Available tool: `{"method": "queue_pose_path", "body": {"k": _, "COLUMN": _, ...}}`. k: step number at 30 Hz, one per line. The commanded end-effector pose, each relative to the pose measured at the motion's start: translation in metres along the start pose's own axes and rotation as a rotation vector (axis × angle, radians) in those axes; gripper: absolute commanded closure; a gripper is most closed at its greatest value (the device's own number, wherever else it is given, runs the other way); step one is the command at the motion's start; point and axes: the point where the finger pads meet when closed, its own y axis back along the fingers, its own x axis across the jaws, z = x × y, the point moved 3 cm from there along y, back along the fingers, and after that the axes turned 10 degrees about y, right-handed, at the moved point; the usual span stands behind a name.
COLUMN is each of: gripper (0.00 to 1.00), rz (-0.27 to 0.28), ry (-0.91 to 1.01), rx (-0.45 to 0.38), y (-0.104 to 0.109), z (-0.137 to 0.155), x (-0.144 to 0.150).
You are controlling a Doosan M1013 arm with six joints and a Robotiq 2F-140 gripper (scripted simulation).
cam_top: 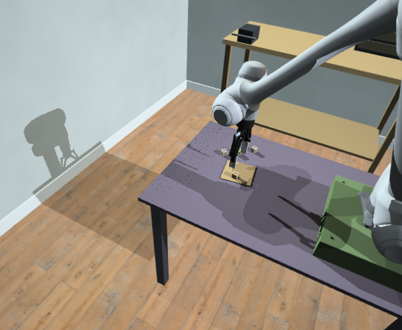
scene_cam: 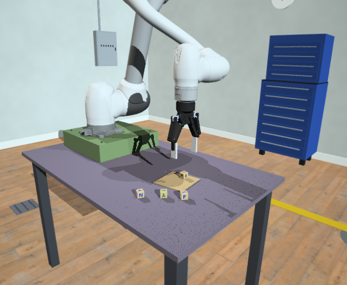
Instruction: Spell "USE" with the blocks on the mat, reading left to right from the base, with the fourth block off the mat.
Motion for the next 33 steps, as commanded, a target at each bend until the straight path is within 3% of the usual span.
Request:
{"method": "queue_pose_path", "body": {"k": 1, "gripper": 0.00, "rz": 0.000, "ry": 0.000, "rx": 0.000, "y": 0.000, "z": 0.000, "x": 0.000}}
{"method": "queue_pose_path", "body": {"k": 18, "gripper": 0.00, "rz": 0.000, "ry": 0.041, "rx": 0.000, "y": 0.000, "z": -0.002, "x": 0.002}}
{"method": "queue_pose_path", "body": {"k": 33, "gripper": 0.00, "rz": 0.000, "ry": 0.550, "rx": 0.000, "y": -0.001, "z": -0.024, "x": 0.028}}
